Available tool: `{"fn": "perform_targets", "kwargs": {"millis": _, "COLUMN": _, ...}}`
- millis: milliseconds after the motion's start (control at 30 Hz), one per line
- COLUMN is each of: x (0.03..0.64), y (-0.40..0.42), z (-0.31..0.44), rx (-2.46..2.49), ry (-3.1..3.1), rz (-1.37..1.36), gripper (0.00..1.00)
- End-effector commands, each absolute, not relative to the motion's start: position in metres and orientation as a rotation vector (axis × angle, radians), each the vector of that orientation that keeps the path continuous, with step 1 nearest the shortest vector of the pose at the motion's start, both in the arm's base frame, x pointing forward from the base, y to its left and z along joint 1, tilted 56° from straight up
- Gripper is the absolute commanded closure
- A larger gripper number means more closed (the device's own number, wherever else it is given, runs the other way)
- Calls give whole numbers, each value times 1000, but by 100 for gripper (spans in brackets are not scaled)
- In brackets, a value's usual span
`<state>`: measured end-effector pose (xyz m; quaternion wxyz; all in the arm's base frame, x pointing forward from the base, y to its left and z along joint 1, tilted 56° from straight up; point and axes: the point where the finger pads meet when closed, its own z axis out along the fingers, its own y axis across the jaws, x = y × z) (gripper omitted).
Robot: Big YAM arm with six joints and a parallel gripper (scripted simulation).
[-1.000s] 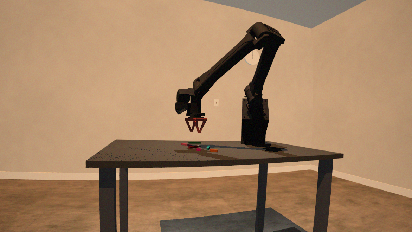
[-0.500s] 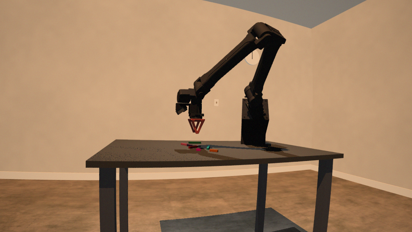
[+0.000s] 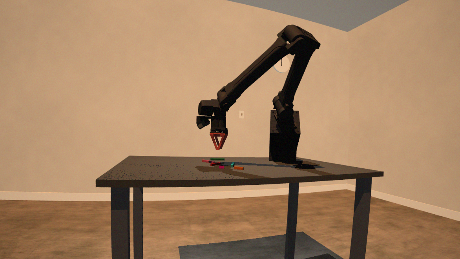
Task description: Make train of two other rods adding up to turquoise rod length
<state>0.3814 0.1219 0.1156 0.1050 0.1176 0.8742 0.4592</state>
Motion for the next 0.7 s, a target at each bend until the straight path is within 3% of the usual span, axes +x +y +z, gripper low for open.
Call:
{"fn": "perform_targets", "kwargs": {"millis": 0, "x": 380, "y": 126, "z": 123, "rx": 517, "ry": 2568, "rz": 1389, "gripper": 0}}
{"fn": "perform_targets", "kwargs": {"millis": 667, "x": 379, "y": 130, "z": 126, "rx": 907, "ry": 2563, "rz": 1469, "gripper": 0}}
